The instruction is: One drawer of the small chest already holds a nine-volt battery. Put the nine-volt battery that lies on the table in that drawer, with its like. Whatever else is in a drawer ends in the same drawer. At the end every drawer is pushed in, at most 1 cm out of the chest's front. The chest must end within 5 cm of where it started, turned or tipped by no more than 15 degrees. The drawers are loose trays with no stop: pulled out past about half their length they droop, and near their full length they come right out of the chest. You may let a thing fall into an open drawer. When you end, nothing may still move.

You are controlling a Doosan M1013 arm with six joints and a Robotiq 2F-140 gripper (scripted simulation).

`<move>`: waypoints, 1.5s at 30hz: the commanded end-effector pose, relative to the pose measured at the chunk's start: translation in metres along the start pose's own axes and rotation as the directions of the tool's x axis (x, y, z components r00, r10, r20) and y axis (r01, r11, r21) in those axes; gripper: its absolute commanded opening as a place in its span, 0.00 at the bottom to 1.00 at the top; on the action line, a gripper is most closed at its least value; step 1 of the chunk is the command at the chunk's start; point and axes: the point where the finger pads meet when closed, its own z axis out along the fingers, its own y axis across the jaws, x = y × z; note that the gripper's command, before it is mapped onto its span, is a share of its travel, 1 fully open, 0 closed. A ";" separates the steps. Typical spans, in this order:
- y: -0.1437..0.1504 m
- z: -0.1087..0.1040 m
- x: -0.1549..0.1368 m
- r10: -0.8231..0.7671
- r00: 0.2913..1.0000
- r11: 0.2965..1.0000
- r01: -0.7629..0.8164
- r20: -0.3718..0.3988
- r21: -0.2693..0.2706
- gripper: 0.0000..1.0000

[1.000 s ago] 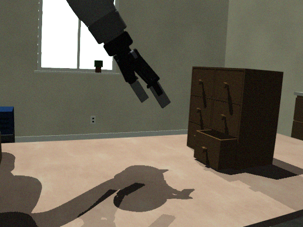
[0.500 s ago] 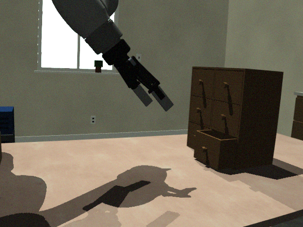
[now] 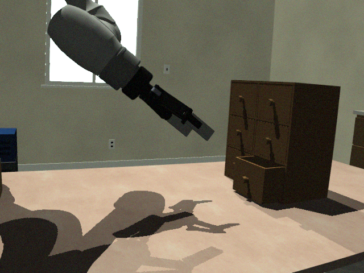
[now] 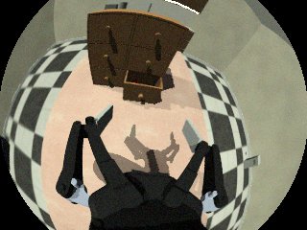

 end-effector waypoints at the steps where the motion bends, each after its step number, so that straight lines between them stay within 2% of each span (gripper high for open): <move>1: 0.001 0.010 -0.011 0.041 0.979 0.986 -0.007 -0.202 0.165 1.00; 8: -0.001 0.020 -0.012 0.054 0.958 0.986 -0.007 -0.280 0.166 1.00; 18: -0.001 0.021 -0.013 0.056 0.953 0.986 -0.007 -0.297 0.165 1.00; 19: -0.001 0.021 -0.013 0.056 0.953 0.986 -0.007 -0.297 0.165 0.00; 45: -0.002 0.027 -0.014 0.056 0.953 0.986 -0.007 -0.297 0.165 0.00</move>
